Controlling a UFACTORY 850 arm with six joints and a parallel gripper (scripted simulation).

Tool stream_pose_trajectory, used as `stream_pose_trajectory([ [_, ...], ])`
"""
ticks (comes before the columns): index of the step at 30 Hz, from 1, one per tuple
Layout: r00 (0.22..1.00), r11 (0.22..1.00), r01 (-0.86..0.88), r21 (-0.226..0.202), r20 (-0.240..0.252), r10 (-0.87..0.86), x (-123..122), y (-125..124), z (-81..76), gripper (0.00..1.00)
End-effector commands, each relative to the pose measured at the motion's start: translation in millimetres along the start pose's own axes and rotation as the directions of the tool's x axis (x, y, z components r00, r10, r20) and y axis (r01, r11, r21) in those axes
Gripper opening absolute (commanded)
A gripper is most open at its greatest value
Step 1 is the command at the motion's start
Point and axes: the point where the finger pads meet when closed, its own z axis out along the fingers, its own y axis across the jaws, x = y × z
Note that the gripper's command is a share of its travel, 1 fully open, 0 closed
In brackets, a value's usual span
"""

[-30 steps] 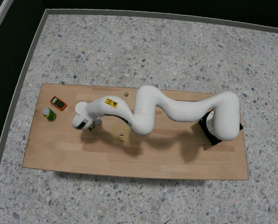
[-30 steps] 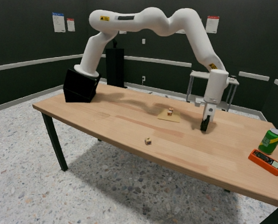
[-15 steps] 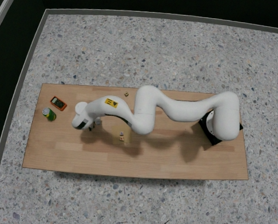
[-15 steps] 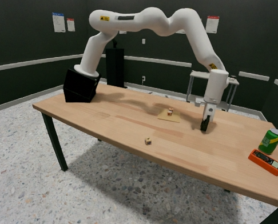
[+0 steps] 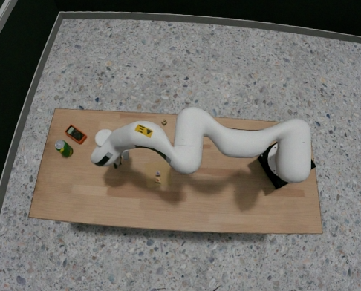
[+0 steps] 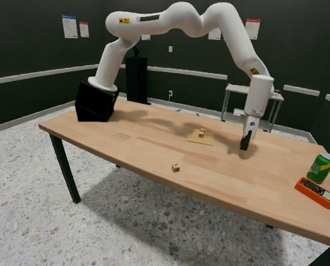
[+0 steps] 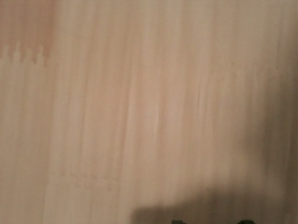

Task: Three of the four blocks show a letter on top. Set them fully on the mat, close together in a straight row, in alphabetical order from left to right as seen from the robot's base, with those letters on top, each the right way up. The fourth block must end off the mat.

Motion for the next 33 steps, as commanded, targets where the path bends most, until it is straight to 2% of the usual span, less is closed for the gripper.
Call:
stream_pose_trajectory([
  [1,1.000,1.000,0.000,0.000,-0.001,0.000,1,0,-16.1,0.23],
  [6,1.000,1.000,0.000,0.000,-0.001,0.000,1,0,-52.5,0.23],
  [10,1.000,1.000,0.000,0.000,-0.001,0.000,1,0,-67.7,0.23],
  [24,1.000,1.000,0.003,-0.001,-0.001,-0.003,1,0,-69.5,0.23],
  [33,0.996,0.995,0.094,-0.013,0.004,-0.094,9,4,-68.6,0.23],
])
